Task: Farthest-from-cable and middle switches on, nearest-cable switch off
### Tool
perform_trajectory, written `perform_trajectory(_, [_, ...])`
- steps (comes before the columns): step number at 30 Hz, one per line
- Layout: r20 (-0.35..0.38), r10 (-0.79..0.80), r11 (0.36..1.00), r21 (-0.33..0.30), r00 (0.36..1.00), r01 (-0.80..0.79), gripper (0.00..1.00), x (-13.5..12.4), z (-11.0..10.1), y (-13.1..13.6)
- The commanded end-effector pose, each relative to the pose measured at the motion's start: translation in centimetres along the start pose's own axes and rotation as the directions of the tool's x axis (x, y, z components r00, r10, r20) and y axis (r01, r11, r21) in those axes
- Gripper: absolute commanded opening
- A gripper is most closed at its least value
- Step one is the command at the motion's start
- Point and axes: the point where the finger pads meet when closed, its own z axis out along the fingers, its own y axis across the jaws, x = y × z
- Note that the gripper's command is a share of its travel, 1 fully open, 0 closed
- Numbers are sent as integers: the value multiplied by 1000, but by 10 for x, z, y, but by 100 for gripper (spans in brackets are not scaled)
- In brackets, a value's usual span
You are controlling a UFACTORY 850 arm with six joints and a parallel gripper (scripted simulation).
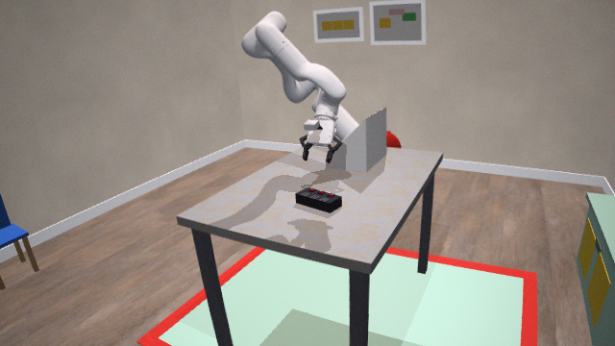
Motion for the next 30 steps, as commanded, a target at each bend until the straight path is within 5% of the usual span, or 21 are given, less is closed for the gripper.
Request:
perform_trajectory(1, [-2,1,1000,0,1000,-1,100,1,0,0])
perform_trajectory(14, [9,1,1000,-7,1000,-1,100,1,1,1])
perform_trajectory(21, [190,23,996,-86,981,-7,100,-5,8,17])
perform_trajectory(30, [343,55,994,-104,938,-20,100,-10,7,20])
